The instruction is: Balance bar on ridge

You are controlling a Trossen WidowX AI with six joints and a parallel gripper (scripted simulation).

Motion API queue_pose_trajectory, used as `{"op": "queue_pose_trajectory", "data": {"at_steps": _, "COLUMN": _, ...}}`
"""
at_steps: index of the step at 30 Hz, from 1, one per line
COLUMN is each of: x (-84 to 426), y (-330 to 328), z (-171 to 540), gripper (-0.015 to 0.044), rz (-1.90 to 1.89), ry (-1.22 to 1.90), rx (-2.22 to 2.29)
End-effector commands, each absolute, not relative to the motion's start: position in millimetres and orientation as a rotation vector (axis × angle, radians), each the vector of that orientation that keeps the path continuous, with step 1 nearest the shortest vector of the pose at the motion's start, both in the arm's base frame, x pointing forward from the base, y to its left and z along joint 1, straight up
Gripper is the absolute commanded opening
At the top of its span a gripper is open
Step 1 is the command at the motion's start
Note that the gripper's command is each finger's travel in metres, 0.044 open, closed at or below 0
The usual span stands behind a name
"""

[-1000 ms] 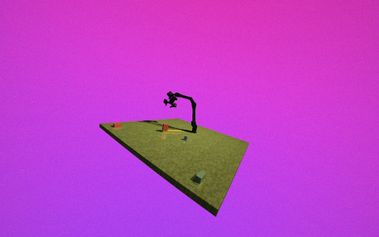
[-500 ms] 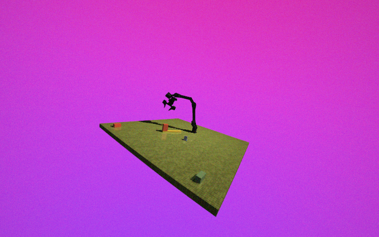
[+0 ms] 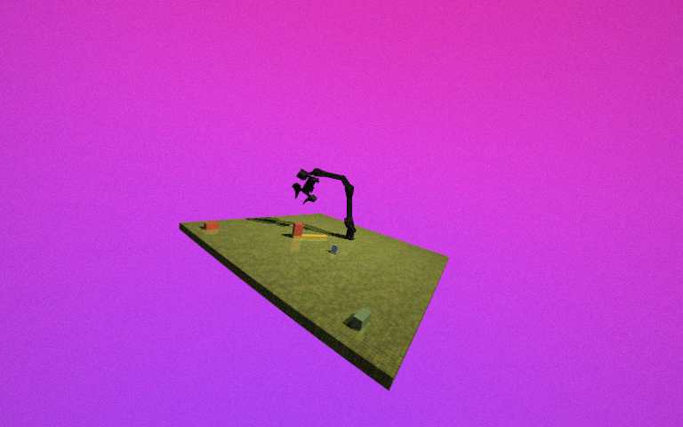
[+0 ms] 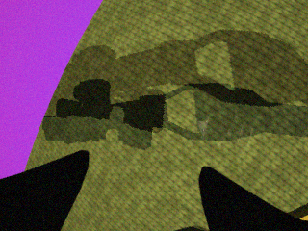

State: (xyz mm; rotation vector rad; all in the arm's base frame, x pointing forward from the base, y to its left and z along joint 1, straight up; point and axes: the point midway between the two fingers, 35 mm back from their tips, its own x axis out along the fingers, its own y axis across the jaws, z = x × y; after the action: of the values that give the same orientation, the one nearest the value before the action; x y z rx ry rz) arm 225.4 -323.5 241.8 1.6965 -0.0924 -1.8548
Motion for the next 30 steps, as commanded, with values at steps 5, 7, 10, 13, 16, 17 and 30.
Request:
{"op": "queue_pose_trajectory", "data": {"at_steps": 5, "x": 245.8, "y": -295.0, "z": 230.5, "gripper": 0.0315, "rz": -1.888, "ry": -0.149, "rx": 1.875}}
{"op": "queue_pose_trajectory", "data": {"at_steps": 7, "x": 250.5, "y": -287.5, "z": 228.0, "gripper": 0.0315, "rz": -1.9, "ry": -0.166, "rx": 1.919}}
{"op": "queue_pose_trajectory", "data": {"at_steps": 10, "x": 257.2, "y": -275.9, "z": 224.4, "gripper": 0.0315, "rz": -1.921, "ry": -0.191, "rx": 1.984}}
{"op": "queue_pose_trajectory", "data": {"at_steps": 13, "x": 263.4, "y": -264.2, "z": 220.9, "gripper": 0.0315, "rz": -1.946, "ry": -0.218, "rx": 2.046}}
{"op": "queue_pose_trajectory", "data": {"at_steps": 16, "x": 269.1, "y": -252.3, "z": 217.6, "gripper": 0.0315, "rz": -1.974, "ry": -0.245, "rx": 2.106}}
{"op": "queue_pose_trajectory", "data": {"at_steps": 17, "x": 270.8, "y": -248.2, "z": 216.5, "gripper": 0.0315, "rz": -1.985, "ry": -0.254, "rx": 2.125}}
{"op": "queue_pose_trajectory", "data": {"at_steps": 30, "x": 289.0, "y": -194.7, "z": 204.4, "gripper": 0.0315, "rz": -2.156, "ry": -0.397, "rx": 2.339}}
